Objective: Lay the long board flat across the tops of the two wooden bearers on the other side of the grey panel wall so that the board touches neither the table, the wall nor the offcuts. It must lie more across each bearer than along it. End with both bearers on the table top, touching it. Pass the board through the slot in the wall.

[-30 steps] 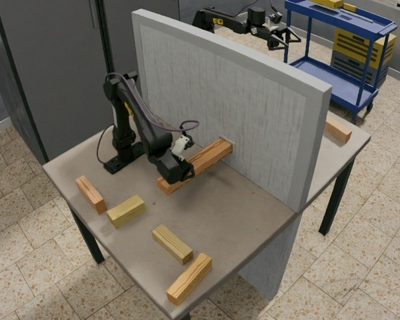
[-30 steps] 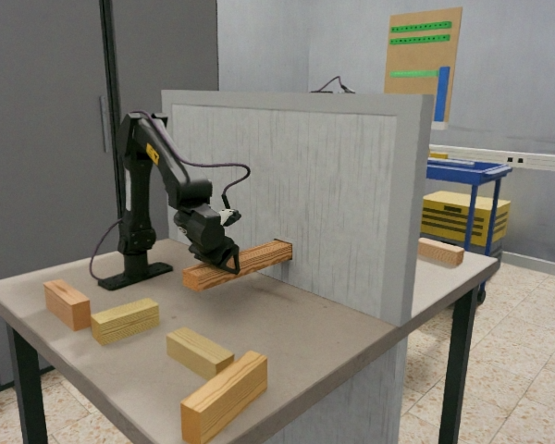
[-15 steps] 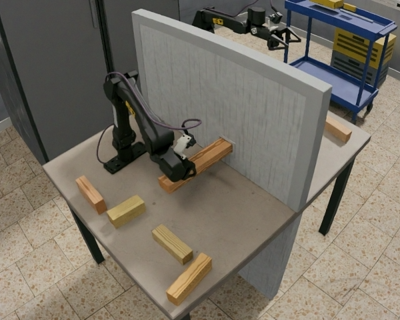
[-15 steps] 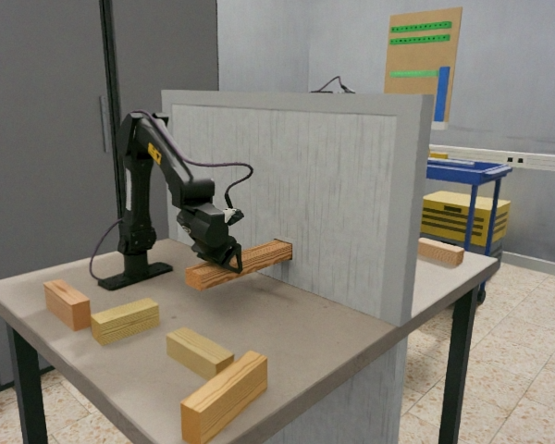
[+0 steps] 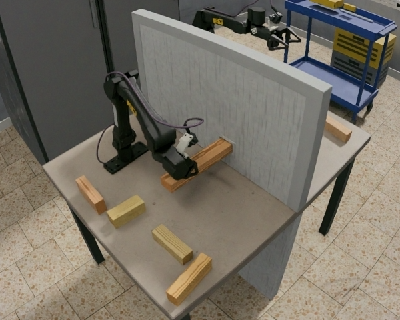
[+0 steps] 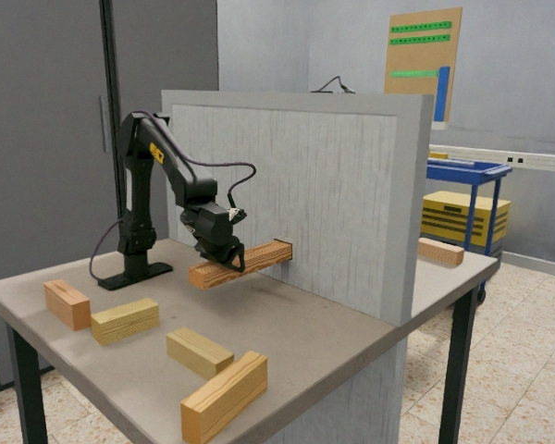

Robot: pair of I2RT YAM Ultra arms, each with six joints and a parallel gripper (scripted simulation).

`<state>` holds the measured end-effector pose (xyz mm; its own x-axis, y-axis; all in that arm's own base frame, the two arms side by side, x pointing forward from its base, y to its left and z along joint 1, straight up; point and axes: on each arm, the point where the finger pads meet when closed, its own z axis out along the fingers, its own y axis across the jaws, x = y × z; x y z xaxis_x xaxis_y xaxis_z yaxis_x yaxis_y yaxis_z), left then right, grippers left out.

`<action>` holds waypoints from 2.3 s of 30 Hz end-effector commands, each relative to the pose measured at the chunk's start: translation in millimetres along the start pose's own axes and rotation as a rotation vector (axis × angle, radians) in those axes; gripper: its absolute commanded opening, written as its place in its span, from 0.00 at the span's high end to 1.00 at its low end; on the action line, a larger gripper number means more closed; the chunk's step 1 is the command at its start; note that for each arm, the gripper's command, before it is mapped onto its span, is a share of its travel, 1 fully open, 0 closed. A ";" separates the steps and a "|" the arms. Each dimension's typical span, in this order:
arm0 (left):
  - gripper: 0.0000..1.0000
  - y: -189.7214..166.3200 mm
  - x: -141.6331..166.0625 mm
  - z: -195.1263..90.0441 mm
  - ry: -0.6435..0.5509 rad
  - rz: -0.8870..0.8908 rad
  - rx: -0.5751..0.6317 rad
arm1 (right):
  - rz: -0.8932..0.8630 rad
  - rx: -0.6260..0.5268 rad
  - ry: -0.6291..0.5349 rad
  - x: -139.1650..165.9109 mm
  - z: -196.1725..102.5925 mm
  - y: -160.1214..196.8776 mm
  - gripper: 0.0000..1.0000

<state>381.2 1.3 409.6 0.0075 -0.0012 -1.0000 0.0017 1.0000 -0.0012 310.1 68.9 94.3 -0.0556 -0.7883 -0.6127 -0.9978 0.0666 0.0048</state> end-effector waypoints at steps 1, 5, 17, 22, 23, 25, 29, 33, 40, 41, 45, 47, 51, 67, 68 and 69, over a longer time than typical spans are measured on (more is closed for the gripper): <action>0.00 -0.2 -16.3 -6.7 -0.051 -0.003 -0.004 | -0.040 0.058 -0.082 -31.4 -11.2 -5.9 1.00; 0.00 -0.2 -16.3 -6.7 -0.051 -0.003 -0.004 | -0.045 0.064 -0.082 -34.8 -11.3 -8.2 1.00; 0.00 -0.2 -16.3 -6.7 -0.051 -0.003 -0.004 | -0.057 0.077 -0.084 -43.2 -11.2 -12.0 1.00; 0.00 -0.2 -16.3 -6.7 -0.051 -0.003 -0.004 | -0.044 0.060 -0.084 -42.6 -4.4 -7.2 1.00; 0.00 -0.2 -16.3 -6.7 -0.051 -0.003 -0.004 | -0.037 0.052 -0.084 -41.5 -1.9 -4.3 1.00; 0.00 -0.2 -16.3 -6.7 -0.051 -0.003 -0.004 | -0.040 0.054 -0.084 -43.1 -1.8 -5.6 1.00; 0.00 -0.2 -16.3 -6.7 -0.051 -0.003 -0.004 | -0.059 0.070 -0.085 -46.7 -7.2 -10.4 1.00; 0.00 -0.2 -16.3 -6.7 -0.051 -0.003 -0.004 | -0.034 0.067 -0.084 -40.8 -12.0 -9.9 1.00; 0.00 -0.2 -16.3 -6.7 -0.051 -0.003 -0.004 | -0.055 0.077 -0.086 -49.3 -6.0 -14.2 1.00; 0.00 -0.2 -16.3 -6.7 -0.051 -0.003 -0.004 | -0.052 0.080 -0.086 -50.2 -5.4 -14.7 1.00; 0.00 -0.2 -16.3 -6.7 -0.051 -0.003 -0.004 | -0.046 0.052 -0.086 -49.4 1.9 -5.7 1.00; 0.00 -0.2 -16.3 -6.7 -0.051 -0.003 -0.004 | -0.019 0.040 -0.085 -47.4 9.8 -3.2 1.00; 0.00 -0.2 -16.3 -6.7 -0.051 -0.003 -0.004 | -0.035 0.064 -0.088 -57.5 7.7 -7.8 1.00; 0.00 -0.2 -16.3 -6.7 -0.051 -0.003 -0.004 | -0.045 0.072 -0.089 -78.5 19.3 -11.4 1.00; 0.00 -0.2 -16.3 -6.7 -0.051 -0.003 -0.004 | -0.057 0.087 -0.093 -83.7 16.1 -14.1 1.00; 0.00 -0.2 -16.3 -6.7 -0.051 -0.003 -0.004 | -0.055 0.083 -0.092 -84.3 18.5 -14.3 1.00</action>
<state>381.2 1.3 409.6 0.0075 -0.0012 -1.0000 0.0017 1.0000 -0.0012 313.1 126.6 94.9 -0.0581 -0.7877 -0.6133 -0.9976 0.0692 0.0056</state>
